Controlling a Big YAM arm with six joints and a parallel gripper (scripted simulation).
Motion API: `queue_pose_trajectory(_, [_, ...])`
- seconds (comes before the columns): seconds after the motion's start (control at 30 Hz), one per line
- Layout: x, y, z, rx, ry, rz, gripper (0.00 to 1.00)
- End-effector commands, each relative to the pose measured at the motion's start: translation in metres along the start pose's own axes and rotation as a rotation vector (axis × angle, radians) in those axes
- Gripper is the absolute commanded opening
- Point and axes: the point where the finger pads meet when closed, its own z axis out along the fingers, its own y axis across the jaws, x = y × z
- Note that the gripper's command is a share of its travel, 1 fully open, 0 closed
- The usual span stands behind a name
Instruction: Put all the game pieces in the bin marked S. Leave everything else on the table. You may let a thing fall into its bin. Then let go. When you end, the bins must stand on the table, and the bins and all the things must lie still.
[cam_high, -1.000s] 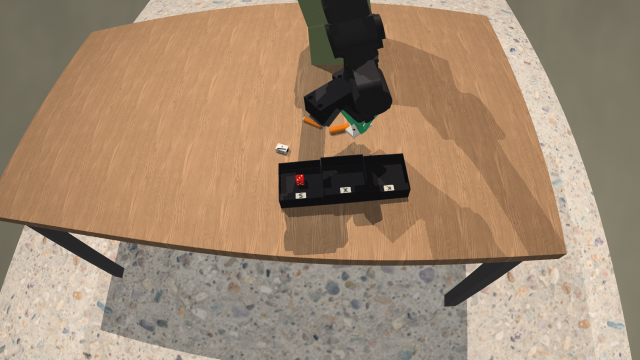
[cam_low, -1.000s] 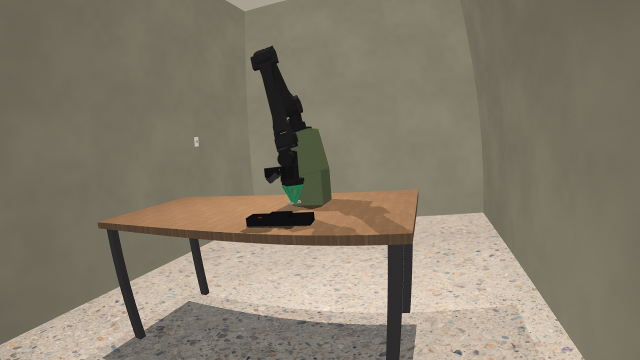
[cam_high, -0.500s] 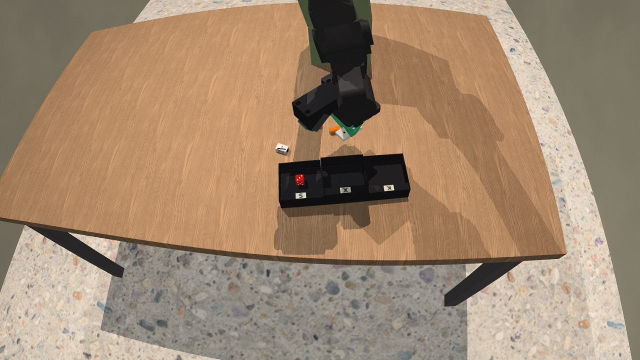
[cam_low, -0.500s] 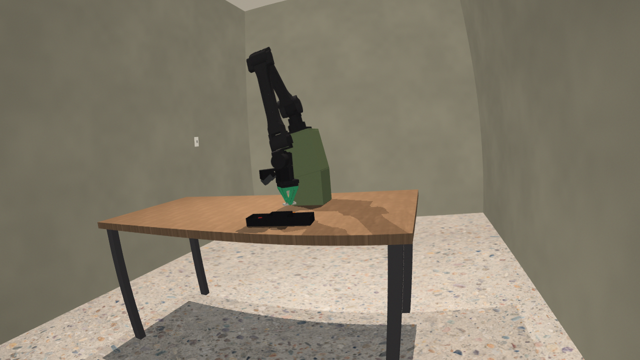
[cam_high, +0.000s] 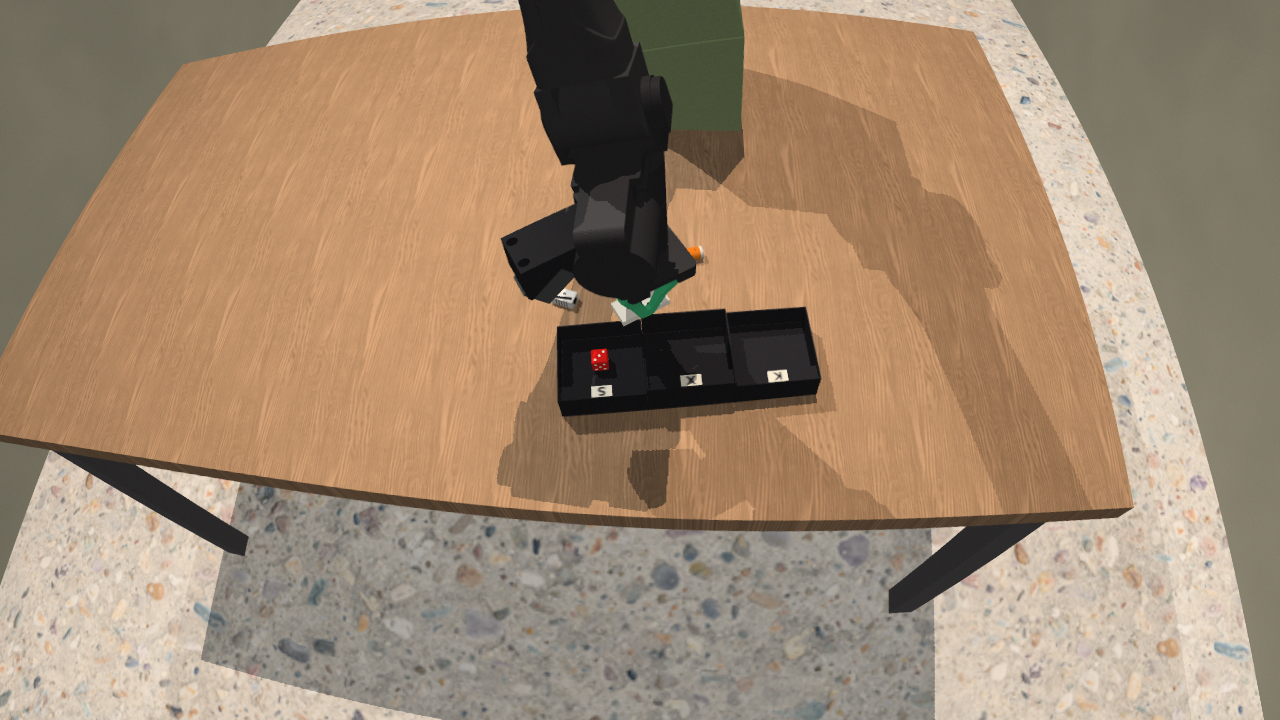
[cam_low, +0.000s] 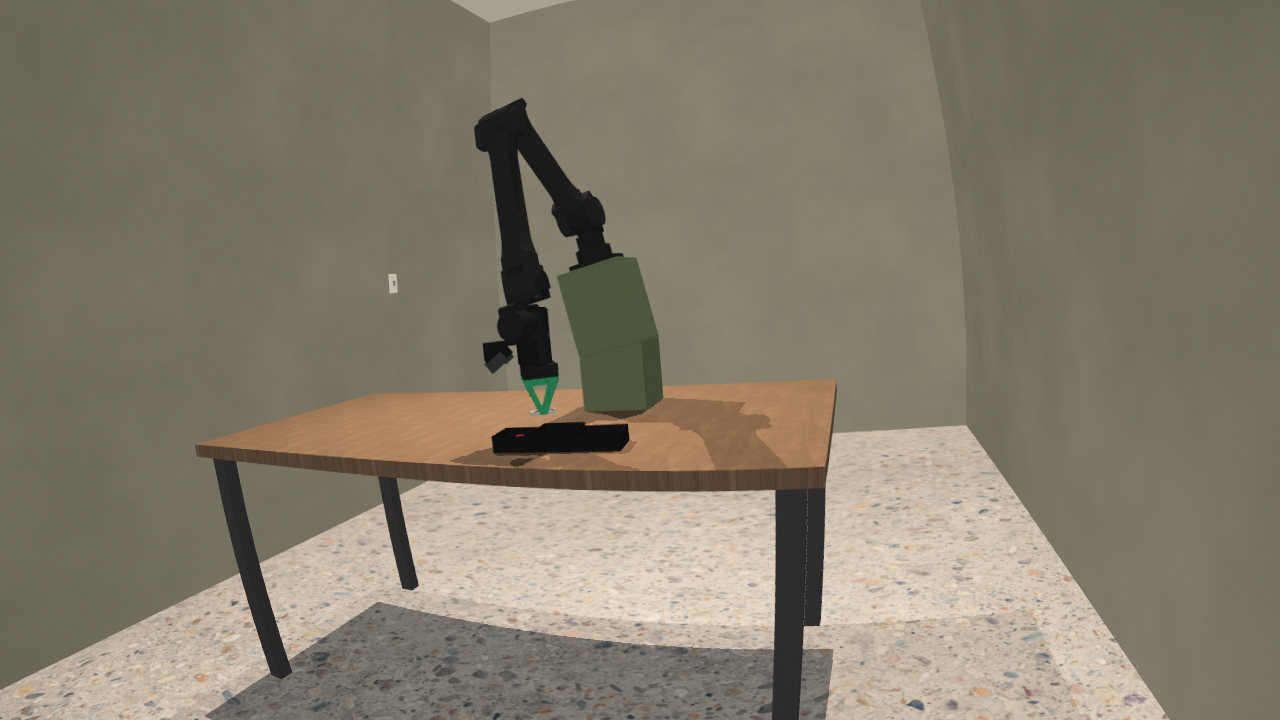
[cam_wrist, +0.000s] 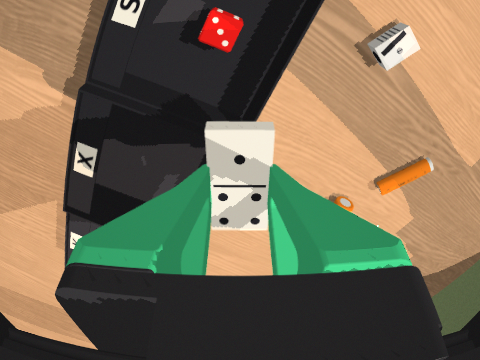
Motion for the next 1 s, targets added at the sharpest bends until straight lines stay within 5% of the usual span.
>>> queue_pose_trajectory(0.0, [-0.041, 0.019, -0.016, -0.028, -0.017, 0.156, 0.21])
queue_pose_trajectory(0.2, [-0.077, 0.026, -0.012, -0.020, -0.009, 0.308, 0.21])
queue_pose_trajectory(0.4, [-0.055, 0.022, -0.009, -0.032, -0.019, 0.436, 0.21])
queue_pose_trajectory(0.97, [-0.066, 0.027, -0.013, -0.039, -0.023, 0.451, 0.21])
